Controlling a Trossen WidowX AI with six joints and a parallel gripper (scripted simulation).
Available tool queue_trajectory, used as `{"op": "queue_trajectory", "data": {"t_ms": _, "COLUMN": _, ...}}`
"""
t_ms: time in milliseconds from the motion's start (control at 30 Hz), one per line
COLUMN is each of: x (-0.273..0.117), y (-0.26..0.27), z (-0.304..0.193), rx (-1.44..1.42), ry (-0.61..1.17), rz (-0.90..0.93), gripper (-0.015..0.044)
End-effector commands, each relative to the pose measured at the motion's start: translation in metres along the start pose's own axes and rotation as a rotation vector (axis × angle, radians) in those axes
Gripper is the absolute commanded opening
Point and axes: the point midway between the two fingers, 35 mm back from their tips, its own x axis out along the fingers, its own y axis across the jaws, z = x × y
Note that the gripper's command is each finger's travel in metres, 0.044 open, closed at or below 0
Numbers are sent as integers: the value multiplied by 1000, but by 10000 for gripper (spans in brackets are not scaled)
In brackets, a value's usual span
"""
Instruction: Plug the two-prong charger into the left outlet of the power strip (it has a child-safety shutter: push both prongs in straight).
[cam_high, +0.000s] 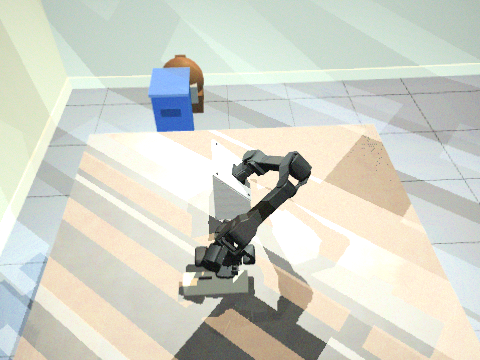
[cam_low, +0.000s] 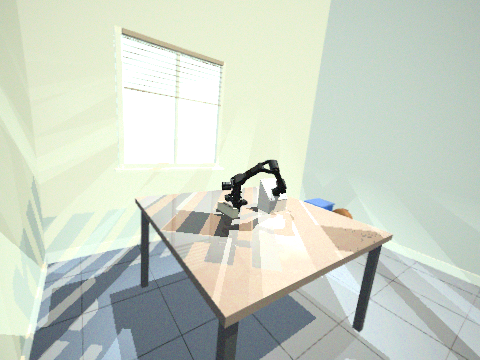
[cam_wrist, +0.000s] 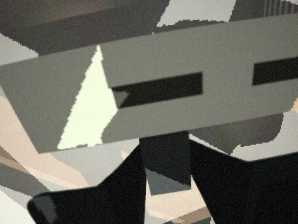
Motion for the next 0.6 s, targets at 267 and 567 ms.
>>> {"op": "queue_trajectory", "data": {"t_ms": 267, "x": -1, "y": 1, "z": 10, "rx": -8, "ry": -10, "rz": 0, "gripper": 0}}
{"op": "queue_trajectory", "data": {"t_ms": 567, "x": -1, "y": 1, "z": 13, "rx": -8, "ry": -11, "rz": 0, "gripper": 0}}
